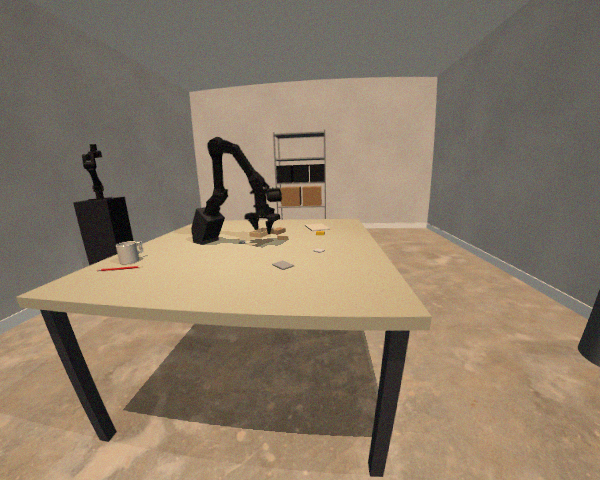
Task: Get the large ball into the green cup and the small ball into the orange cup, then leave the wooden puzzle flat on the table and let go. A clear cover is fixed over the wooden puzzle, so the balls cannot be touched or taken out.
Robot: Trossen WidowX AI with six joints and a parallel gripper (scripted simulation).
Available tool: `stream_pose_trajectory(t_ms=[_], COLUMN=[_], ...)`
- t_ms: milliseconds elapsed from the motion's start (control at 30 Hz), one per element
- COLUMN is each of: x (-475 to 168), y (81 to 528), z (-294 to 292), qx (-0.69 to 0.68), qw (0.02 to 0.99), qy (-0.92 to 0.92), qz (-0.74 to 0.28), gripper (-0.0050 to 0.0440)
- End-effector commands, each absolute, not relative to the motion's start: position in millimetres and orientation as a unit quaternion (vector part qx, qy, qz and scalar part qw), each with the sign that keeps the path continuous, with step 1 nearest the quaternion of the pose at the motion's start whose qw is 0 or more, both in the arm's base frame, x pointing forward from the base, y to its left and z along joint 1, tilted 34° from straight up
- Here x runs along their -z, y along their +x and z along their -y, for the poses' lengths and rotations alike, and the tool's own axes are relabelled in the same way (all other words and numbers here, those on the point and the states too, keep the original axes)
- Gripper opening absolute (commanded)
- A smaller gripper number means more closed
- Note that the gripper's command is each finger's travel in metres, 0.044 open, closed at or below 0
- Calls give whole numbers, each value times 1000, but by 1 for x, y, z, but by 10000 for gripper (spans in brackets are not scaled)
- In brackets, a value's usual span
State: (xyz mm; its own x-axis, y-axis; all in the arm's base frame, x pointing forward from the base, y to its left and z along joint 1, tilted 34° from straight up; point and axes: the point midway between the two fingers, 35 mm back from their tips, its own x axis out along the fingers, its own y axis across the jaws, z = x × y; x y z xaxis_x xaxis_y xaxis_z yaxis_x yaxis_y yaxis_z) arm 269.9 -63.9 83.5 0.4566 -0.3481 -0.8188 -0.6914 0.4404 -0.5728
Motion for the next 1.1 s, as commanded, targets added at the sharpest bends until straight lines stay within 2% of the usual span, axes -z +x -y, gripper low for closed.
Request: stream_pose_trajectory(t_ms=[0, 1067], x=[-83, -83], y=[269, 269], z=[64, 65], qx=[-125, -136], qw=[681, 683], qy=[-515, -507], qz=[-506, -508], gripper=[0, 0])
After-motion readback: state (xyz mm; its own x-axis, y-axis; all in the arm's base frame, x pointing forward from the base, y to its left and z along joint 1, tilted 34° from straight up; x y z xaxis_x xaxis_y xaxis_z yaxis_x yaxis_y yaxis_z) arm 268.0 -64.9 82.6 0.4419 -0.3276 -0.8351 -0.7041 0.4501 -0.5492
